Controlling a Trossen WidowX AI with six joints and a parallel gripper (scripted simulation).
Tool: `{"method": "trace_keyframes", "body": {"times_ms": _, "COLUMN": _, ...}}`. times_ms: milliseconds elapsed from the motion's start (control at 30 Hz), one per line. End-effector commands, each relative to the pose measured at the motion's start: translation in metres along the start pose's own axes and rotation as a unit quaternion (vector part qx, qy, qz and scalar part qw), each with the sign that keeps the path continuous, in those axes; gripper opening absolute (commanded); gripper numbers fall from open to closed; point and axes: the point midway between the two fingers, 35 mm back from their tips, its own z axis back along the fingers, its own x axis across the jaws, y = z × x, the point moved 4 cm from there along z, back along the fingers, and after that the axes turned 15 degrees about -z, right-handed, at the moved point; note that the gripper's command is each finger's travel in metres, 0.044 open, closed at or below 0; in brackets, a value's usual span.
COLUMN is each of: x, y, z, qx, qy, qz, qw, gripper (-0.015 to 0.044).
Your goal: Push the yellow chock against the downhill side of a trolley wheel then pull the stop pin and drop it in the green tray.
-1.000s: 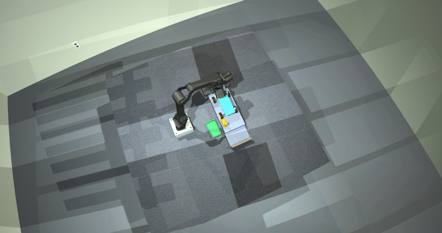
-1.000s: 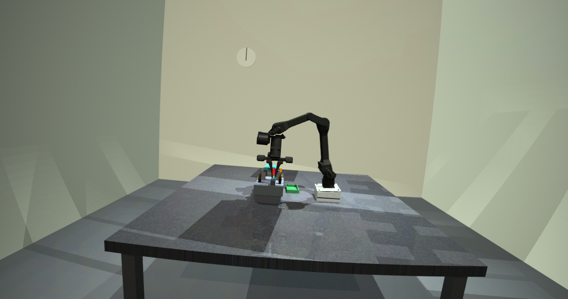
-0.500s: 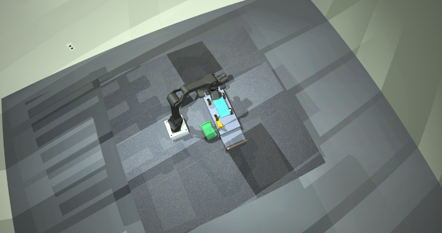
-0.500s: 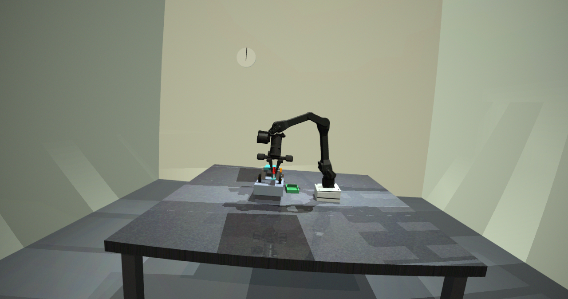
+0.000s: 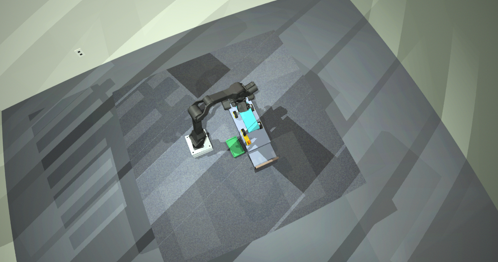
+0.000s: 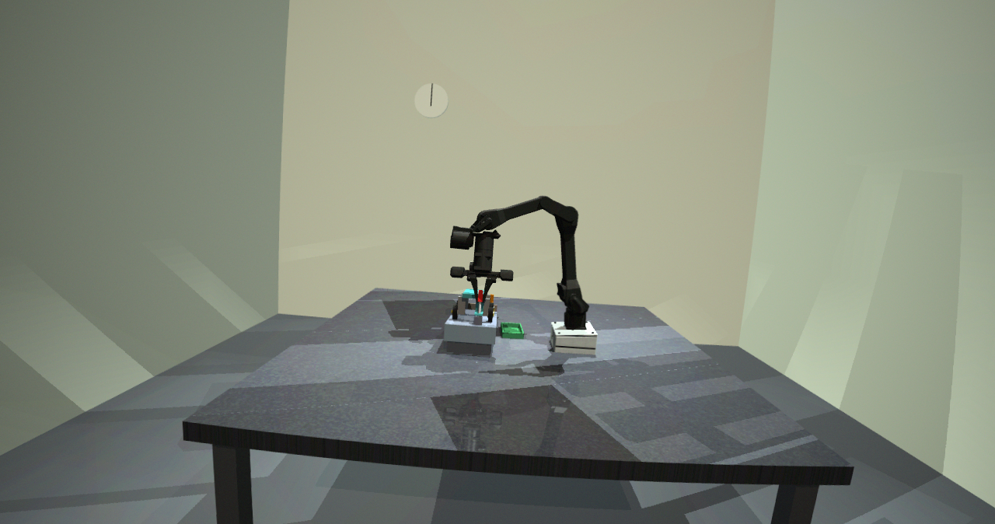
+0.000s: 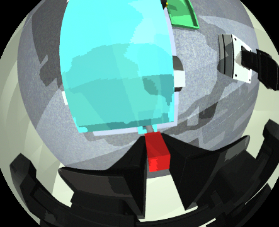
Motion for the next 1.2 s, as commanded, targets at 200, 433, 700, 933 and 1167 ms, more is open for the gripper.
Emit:
{"method": "trace_keyframes", "body": {"times_ms": 200, "x": 0.0, "y": 0.002, "z": 0.008, "qx": 0.002, "qy": -0.002, "qz": 0.003, "qw": 1.0, "gripper": 0.0}}
{"method": "trace_keyframes", "body": {"times_ms": 433, "x": -0.001, "y": 0.001, "z": 0.012, "qx": 0.002, "qy": -0.002, "qz": 0.003, "qw": 1.0, "gripper": 0.0}}
{"method": "trace_keyframes", "body": {"times_ms": 700, "x": -0.001, "y": 0.002, "z": 0.016, "qx": 0.002, "qy": -0.002, "qz": 0.003, "qw": 1.0, "gripper": 0.0}}
{"method": "trace_keyframes", "body": {"times_ms": 933, "x": -0.001, "y": 0.003, "z": 0.019, "qx": 0.002, "qy": -0.002, "qz": 0.003, "qw": 1.0, "gripper": 0.0}}
{"method": "trace_keyframes", "body": {"times_ms": 1167, "x": -0.001, "y": 0.005, "z": 0.022, "qx": 0.002, "qy": -0.002, "qz": 0.003, "qw": 1.0, "gripper": 0.0}}
